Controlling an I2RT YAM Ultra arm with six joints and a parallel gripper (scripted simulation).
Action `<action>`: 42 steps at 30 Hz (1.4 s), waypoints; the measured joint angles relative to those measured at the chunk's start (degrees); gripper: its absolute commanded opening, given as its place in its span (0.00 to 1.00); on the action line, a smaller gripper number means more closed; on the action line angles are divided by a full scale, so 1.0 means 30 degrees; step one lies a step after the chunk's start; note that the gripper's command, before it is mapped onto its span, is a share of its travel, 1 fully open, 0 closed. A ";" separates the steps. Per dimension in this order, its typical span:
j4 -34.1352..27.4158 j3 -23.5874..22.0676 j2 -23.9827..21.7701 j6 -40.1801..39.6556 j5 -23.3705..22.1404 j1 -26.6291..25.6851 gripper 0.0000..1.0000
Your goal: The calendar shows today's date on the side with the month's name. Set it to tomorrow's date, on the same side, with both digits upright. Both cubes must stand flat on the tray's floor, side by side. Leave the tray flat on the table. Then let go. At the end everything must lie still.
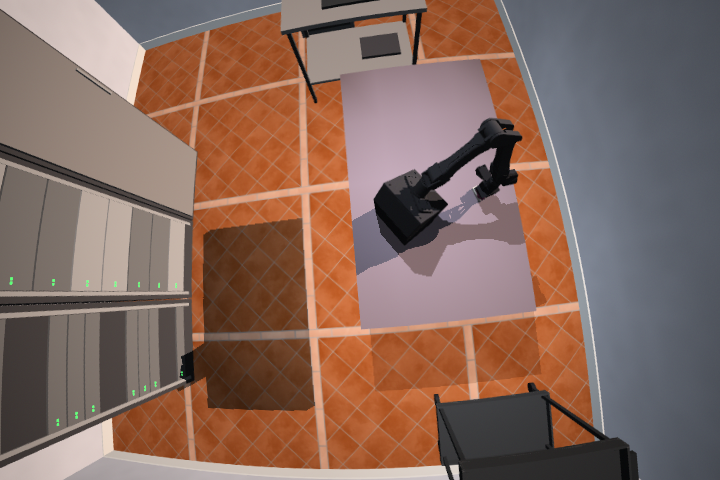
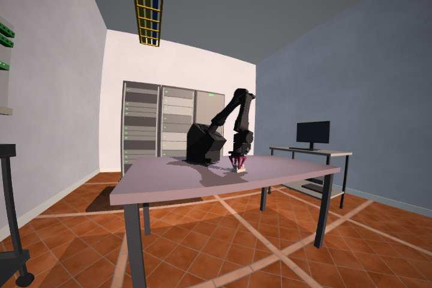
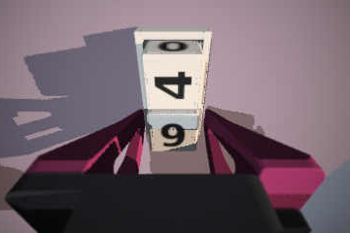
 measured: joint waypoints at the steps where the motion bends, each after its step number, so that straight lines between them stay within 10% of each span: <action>1: 0.0036 0.0022 -0.0007 0.0000 0.0000 0.0000 0.47; 32: 0.0058 0.0022 0.0000 0.0000 0.0000 0.0000 0.47; 33: 0.0058 0.0022 0.0000 0.0000 0.0000 0.0000 0.27; 42: 0.0058 0.0022 0.0000 0.0007 0.0000 0.0000 0.27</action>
